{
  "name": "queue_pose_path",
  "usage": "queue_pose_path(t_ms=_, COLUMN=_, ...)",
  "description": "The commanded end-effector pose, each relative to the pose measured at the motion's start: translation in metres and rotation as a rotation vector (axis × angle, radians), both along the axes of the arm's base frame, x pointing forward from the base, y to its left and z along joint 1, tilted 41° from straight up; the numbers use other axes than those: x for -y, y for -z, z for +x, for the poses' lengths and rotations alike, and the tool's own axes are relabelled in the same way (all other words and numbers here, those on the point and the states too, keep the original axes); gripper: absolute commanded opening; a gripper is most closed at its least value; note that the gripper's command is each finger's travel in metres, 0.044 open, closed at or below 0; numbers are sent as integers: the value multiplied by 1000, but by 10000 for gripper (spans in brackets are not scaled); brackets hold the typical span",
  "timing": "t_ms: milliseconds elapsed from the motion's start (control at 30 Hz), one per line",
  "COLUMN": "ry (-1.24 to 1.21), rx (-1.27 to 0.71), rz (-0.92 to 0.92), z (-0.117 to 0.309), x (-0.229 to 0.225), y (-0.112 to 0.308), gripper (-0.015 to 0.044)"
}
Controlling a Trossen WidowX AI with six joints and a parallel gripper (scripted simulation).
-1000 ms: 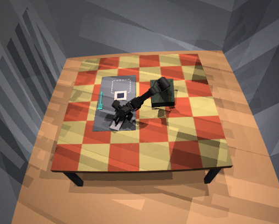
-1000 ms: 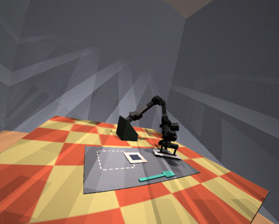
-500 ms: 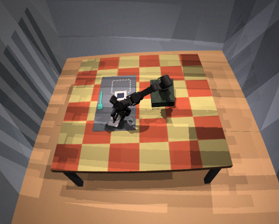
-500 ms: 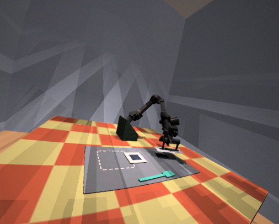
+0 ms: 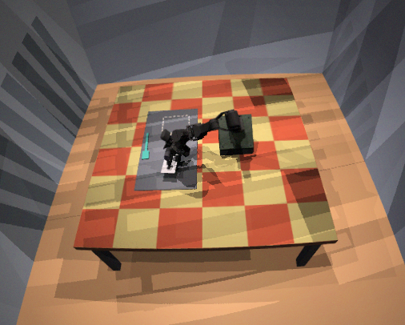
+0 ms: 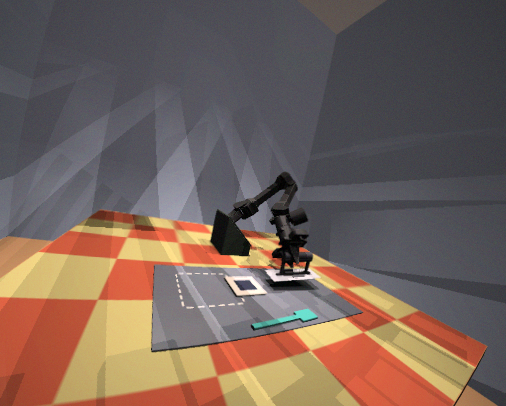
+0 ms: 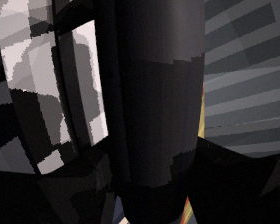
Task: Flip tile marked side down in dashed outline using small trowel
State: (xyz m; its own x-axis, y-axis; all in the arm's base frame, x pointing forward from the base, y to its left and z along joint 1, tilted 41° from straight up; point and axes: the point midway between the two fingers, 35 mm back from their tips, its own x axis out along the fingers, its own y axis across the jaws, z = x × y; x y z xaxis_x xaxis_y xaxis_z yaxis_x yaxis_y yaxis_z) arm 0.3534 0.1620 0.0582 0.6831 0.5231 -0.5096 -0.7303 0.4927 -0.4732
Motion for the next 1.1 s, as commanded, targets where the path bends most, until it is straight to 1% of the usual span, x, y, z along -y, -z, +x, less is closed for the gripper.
queue_pose_path(t_ms=0, ry=-35, rx=49, rz=14, z=-5, x=15, y=9, gripper=0)
queue_pose_path(t_ms=133, ry=-68, rx=96, rz=23, z=-11, x=26, y=14, gripper=0)
queue_pose_path(t_ms=300, ry=-70, rx=99, rz=23, z=-11, x=26, y=15, gripper=0)
queue_pose_path(t_ms=1067, ry=-70, rx=98, rz=24, z=-11, x=2, y=42, gripper=0)
